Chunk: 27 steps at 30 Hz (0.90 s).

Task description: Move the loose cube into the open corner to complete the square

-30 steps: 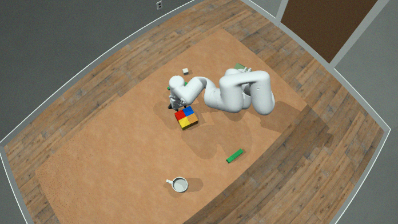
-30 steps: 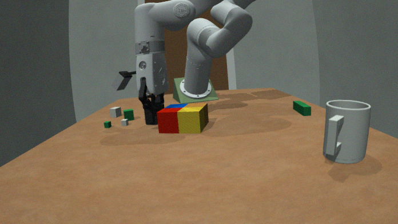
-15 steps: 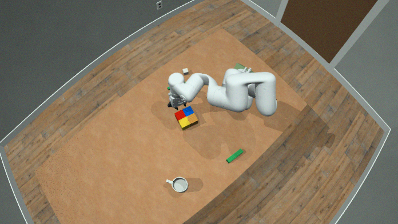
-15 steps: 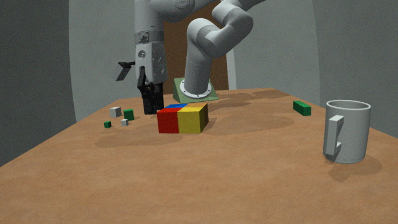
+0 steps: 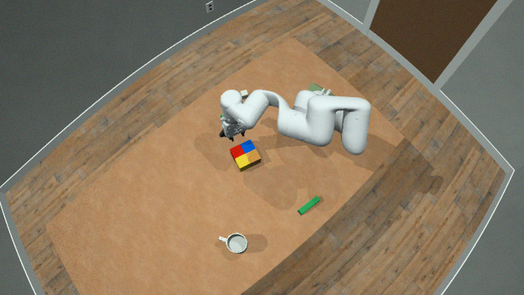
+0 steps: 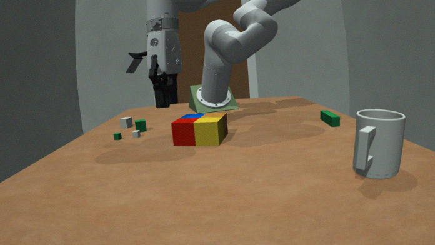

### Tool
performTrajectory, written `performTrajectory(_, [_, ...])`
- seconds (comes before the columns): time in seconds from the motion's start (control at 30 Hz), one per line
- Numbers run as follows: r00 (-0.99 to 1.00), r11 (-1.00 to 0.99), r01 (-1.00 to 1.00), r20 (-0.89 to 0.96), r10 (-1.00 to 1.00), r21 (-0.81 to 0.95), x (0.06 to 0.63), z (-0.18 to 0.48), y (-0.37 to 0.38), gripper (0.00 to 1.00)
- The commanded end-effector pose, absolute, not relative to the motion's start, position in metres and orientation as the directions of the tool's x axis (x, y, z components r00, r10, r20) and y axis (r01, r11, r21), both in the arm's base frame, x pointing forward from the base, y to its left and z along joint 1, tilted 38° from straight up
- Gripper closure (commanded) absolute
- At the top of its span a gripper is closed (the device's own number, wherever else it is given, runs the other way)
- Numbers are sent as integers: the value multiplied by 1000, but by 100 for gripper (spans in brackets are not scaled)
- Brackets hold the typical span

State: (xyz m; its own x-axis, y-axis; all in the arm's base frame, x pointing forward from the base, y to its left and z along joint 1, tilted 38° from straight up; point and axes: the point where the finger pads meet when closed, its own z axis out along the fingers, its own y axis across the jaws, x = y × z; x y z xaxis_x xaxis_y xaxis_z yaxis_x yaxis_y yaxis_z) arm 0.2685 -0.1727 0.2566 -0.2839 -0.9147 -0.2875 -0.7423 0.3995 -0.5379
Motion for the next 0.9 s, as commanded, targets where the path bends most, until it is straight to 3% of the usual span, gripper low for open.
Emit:
performTrajectory(0.0, [-284,399,-741,-287,-915,-540,260,269,-174,53])
performTrajectory(0.87, [-284,399,-741,-287,-915,-540,251,281,-175,53])
